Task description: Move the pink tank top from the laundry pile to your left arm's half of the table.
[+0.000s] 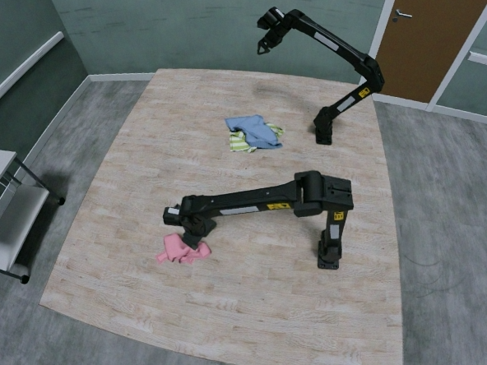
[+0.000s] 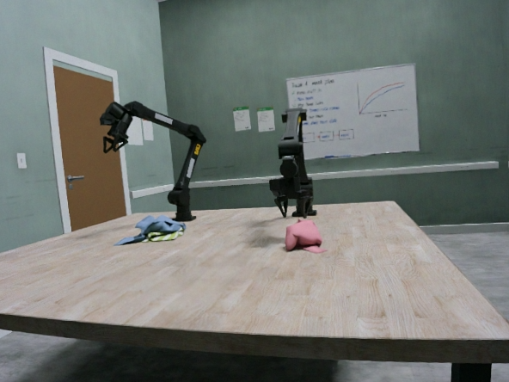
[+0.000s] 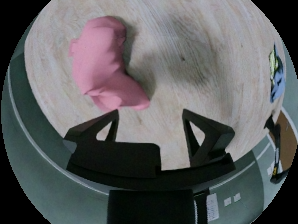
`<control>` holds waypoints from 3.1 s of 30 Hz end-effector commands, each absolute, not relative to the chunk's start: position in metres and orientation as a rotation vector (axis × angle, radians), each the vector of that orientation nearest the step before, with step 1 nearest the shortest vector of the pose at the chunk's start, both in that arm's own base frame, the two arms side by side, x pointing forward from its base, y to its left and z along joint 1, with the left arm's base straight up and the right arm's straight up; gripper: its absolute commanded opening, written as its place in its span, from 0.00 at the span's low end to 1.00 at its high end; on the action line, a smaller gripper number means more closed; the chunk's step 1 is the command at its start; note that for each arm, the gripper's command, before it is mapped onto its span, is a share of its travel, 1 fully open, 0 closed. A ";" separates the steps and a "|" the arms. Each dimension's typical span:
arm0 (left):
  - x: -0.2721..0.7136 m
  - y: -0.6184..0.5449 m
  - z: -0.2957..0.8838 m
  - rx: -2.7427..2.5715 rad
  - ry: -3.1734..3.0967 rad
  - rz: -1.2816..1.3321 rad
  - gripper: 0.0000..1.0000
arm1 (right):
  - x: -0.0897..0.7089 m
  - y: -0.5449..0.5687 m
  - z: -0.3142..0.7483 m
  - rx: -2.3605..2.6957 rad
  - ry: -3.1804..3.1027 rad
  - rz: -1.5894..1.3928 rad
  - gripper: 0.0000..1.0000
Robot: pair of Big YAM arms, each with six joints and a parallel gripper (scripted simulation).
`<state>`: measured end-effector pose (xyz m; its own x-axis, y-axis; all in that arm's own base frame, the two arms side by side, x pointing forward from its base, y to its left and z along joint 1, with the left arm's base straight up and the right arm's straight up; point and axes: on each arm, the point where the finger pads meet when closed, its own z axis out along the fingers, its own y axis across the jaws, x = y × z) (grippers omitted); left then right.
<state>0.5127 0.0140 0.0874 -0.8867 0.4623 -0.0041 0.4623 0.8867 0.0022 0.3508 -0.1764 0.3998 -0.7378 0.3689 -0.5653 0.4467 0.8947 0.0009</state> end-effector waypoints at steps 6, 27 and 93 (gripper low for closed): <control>0.539 0.018 0.182 0.703 2.966 0.039 0.92 | 0.355 -0.182 0.422 0.597 2.440 -0.192 0.92; 0.542 0.019 0.176 0.701 2.967 0.039 0.92 | 0.396 -0.163 0.405 0.476 2.364 -0.176 0.92; 0.546 0.015 0.184 0.668 2.922 0.056 0.92 | 0.524 0.005 0.489 0.006 1.563 0.014 0.92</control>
<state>0.5177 0.0146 0.1358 -0.8871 0.4616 -0.0001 0.4616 0.8871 0.0001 0.5197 -0.0012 0.4924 0.0001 -0.0001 -1.0000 0.0020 1.0000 -0.0001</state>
